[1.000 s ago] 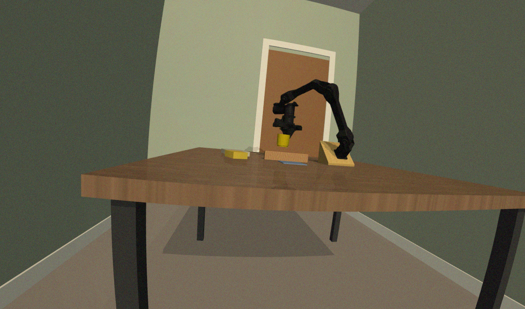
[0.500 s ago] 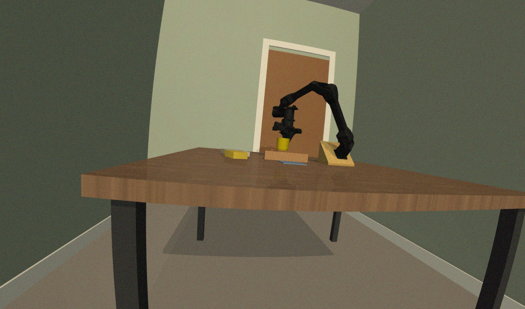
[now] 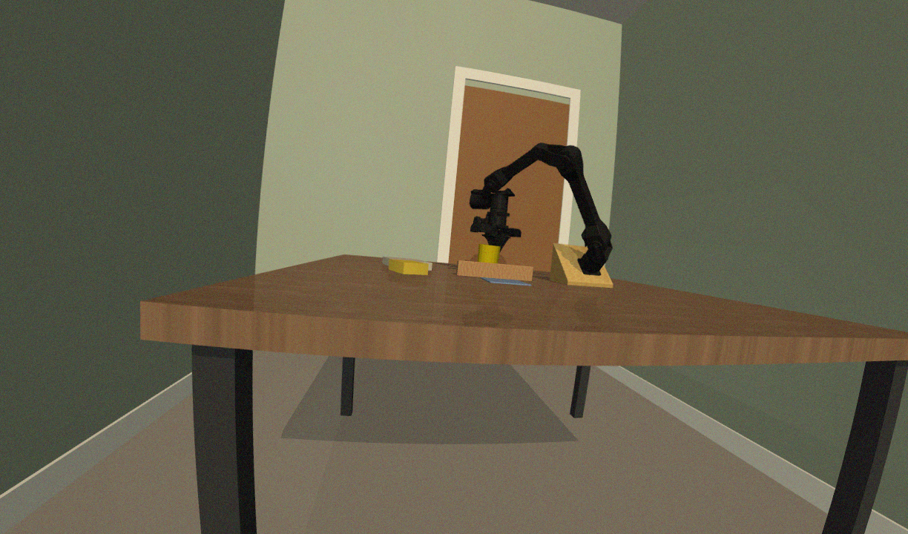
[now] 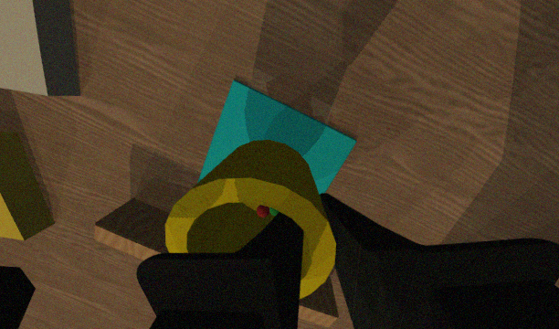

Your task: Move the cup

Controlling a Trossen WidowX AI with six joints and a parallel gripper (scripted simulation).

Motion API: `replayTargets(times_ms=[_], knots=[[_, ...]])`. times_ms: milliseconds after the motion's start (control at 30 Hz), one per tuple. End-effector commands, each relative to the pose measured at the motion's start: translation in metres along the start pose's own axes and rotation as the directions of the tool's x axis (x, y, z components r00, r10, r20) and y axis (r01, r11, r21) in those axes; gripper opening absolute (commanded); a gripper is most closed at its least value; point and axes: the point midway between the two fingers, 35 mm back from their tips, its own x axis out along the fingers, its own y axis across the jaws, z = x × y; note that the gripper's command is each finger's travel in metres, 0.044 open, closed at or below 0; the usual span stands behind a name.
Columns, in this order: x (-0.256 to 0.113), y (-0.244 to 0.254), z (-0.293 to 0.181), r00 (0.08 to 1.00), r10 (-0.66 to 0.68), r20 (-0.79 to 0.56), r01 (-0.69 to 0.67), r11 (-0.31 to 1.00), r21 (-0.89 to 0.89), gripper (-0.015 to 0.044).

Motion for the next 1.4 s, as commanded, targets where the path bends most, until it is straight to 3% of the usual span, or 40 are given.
replayTargets(times_ms=[0, 833, 1033, 1367], knots=[[0.006, 0.0, 0.0, 1.0, 0.005, -0.002, -0.005, 1.0, 0.003, 0.0], [0.02, 0.0, -0.001, 1.0, 0.0, -0.002, 0.0, 1.0, 0.0, 0.0], [0.02, 0.0, -0.001, 1.0, 0.0, -0.002, 0.0, 1.0, 0.0, 0.0147], [0.015, 0.0, 0.0, 1.0, 0.0, -0.001, 0.0, 1.0, 0.0, 0.0147]])
